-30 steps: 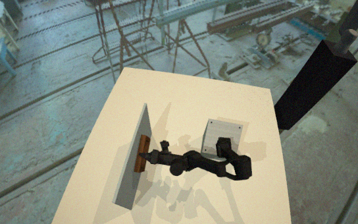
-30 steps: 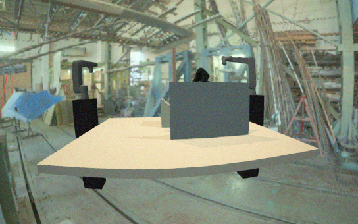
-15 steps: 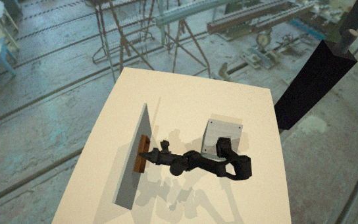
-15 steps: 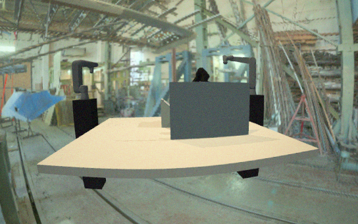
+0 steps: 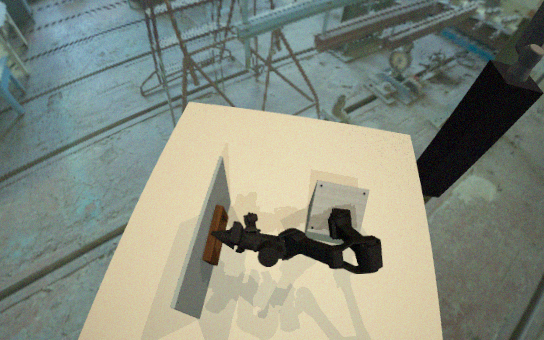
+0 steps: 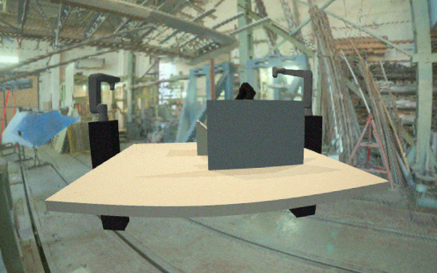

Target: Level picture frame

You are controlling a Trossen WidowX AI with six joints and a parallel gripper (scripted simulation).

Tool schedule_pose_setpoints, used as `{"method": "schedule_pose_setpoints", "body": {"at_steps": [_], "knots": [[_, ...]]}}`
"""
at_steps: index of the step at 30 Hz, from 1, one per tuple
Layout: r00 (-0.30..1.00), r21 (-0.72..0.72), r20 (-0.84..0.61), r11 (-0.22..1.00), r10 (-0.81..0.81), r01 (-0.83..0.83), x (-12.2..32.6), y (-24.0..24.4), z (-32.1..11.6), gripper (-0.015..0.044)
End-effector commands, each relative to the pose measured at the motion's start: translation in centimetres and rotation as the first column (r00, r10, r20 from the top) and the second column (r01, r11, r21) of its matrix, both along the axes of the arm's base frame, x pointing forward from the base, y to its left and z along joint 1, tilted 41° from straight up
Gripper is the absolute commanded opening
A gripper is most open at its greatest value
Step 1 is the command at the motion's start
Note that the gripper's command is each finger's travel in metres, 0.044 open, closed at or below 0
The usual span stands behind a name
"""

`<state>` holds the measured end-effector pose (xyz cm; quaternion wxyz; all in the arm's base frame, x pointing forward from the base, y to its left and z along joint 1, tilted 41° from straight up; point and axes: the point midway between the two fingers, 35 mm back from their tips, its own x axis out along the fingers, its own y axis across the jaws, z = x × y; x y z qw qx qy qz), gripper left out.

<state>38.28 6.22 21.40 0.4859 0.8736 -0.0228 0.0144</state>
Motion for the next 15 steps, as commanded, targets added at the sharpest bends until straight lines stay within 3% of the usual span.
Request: {"method": "schedule_pose_setpoints", "body": {"at_steps": [1, 15], "knots": [[1.000, 0.032, 0.001, 0.999, 0.002, -0.002, 0.00, 0.01, -0.05, 0.0000], [1.000, 0.089, 0.003, 0.996, 0.005, -0.005, 0.01, -0.02, -0.21, 0.0000]]}}
